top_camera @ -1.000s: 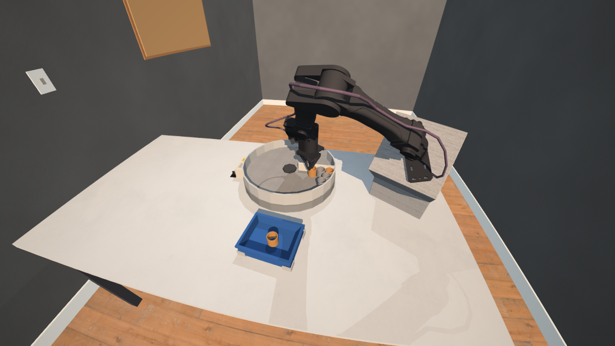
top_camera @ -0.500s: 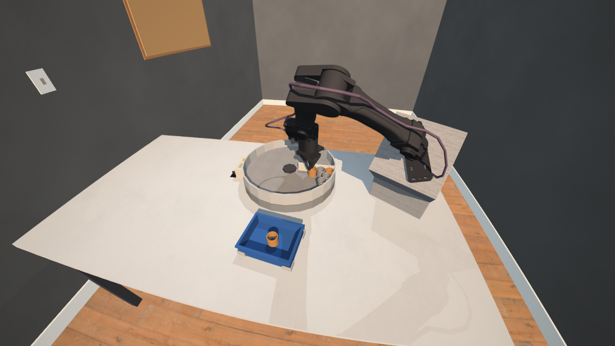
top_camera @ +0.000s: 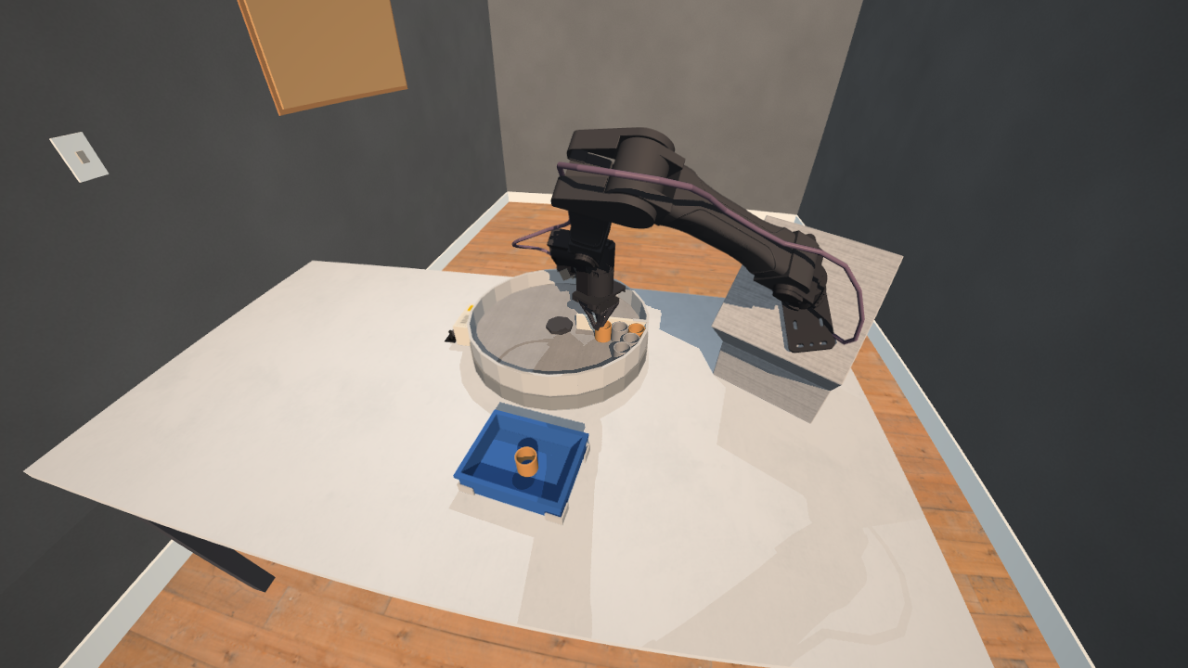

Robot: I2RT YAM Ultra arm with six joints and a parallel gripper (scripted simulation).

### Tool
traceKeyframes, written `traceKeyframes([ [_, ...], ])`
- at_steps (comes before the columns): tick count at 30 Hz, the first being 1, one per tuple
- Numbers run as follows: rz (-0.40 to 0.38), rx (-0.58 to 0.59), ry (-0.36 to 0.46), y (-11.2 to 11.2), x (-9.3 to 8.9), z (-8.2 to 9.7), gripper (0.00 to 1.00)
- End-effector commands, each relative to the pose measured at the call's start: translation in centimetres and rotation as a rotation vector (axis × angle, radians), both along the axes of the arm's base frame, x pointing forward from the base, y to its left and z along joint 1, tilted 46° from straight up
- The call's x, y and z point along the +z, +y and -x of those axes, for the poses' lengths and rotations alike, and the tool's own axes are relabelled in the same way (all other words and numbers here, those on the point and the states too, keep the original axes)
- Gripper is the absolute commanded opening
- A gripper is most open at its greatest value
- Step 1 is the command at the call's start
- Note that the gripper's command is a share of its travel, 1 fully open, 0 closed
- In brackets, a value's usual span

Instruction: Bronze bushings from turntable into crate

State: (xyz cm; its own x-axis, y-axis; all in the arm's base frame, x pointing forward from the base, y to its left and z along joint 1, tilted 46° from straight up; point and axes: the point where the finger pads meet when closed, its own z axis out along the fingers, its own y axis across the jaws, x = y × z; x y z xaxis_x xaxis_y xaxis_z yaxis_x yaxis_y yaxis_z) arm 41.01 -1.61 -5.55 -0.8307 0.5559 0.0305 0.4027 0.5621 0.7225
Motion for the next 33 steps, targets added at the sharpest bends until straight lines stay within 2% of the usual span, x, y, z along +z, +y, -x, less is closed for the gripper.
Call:
traceKeyframes([
  [1, -0.001, -0.012, 0.028, 0.39, -1.65, 0.56, 0.15],
  [33, 0.001, -0.027, 0.020, -0.02, -1.78, 0.29, 0.15],
])
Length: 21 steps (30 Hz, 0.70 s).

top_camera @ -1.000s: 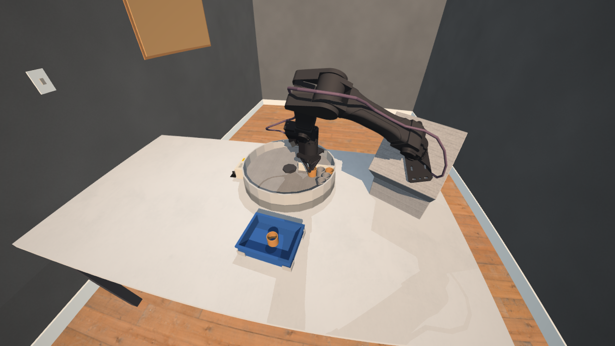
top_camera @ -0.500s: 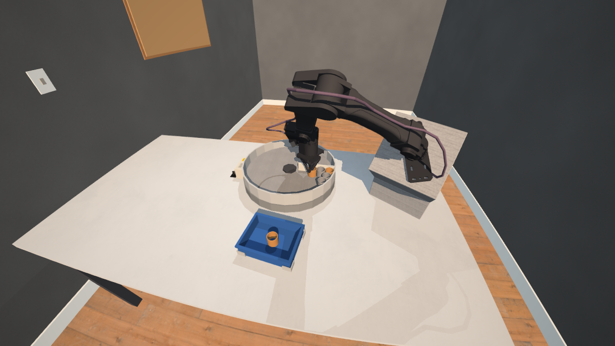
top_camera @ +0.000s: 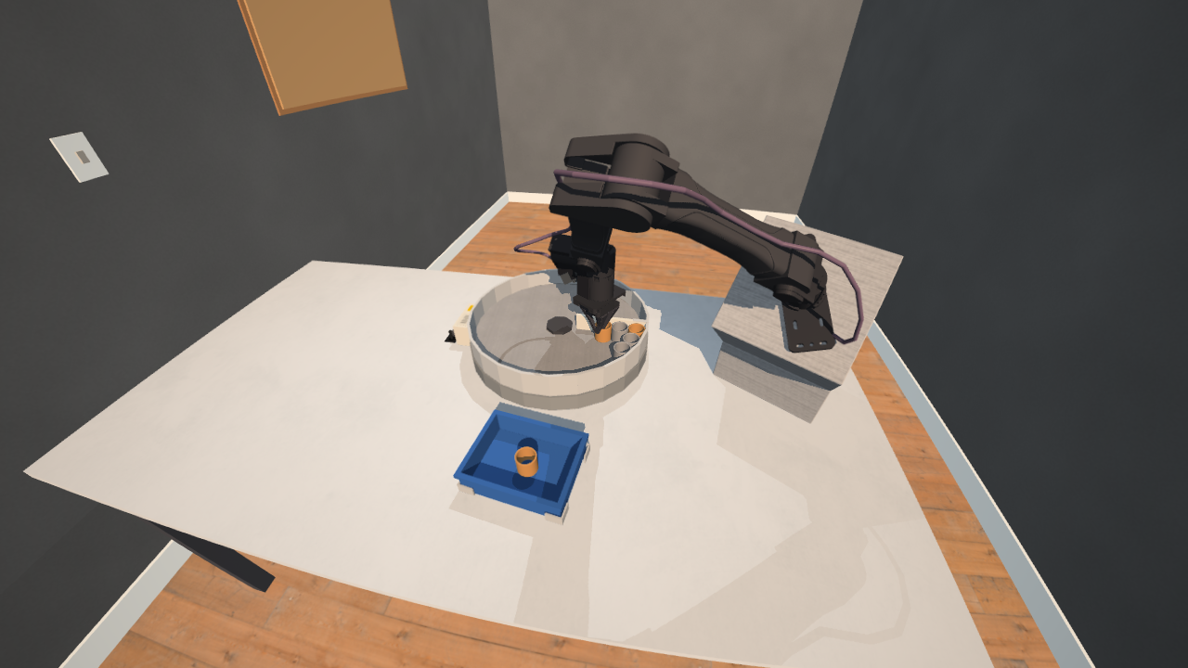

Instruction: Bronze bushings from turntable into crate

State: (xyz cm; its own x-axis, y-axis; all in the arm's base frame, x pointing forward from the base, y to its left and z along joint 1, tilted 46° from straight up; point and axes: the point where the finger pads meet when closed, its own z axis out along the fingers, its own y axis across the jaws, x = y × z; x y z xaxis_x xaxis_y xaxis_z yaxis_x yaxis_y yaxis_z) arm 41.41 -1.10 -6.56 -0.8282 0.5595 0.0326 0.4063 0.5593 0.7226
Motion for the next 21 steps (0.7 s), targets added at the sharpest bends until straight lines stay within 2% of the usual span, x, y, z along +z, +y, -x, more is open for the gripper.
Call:
traceKeyframes([
  [1, 0.002, -0.023, 0.019, -0.53, -0.78, 0.69, 0.15],
  [21, -0.001, -0.022, 0.026, -0.26, -1.17, 0.71, 0.15],
])
